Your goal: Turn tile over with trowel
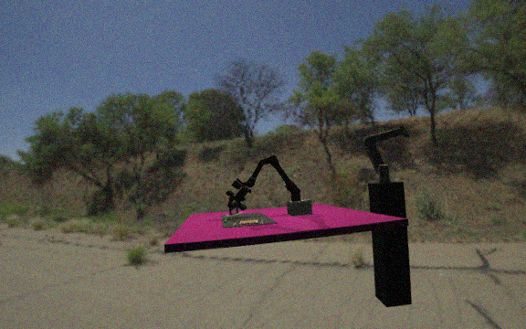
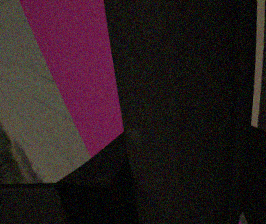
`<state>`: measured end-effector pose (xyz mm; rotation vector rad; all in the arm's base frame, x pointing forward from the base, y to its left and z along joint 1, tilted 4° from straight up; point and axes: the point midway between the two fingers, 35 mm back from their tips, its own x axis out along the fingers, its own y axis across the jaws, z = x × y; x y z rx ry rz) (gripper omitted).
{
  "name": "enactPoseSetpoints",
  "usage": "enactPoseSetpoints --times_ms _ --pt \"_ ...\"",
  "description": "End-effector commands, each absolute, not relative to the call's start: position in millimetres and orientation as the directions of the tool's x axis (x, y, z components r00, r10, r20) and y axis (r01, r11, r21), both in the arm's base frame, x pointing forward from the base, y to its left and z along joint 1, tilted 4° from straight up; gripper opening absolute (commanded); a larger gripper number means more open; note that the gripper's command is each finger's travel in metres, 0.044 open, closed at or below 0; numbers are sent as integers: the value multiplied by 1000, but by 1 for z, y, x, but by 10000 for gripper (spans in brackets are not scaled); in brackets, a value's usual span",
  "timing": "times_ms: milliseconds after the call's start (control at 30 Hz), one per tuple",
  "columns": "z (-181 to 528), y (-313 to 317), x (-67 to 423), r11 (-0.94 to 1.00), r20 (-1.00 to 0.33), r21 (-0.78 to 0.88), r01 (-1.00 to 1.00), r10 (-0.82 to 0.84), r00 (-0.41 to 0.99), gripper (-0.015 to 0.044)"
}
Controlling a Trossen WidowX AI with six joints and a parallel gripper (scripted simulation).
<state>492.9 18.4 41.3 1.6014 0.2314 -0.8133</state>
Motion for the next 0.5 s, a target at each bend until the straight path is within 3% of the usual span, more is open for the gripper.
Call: enactPoseSetpoints --times_ms 0,467 --pt "47 -6 485 -226 -600 800 556 -312 737 0" --pt "48 -75 446 -252 -579 815 521 -369 727 0"
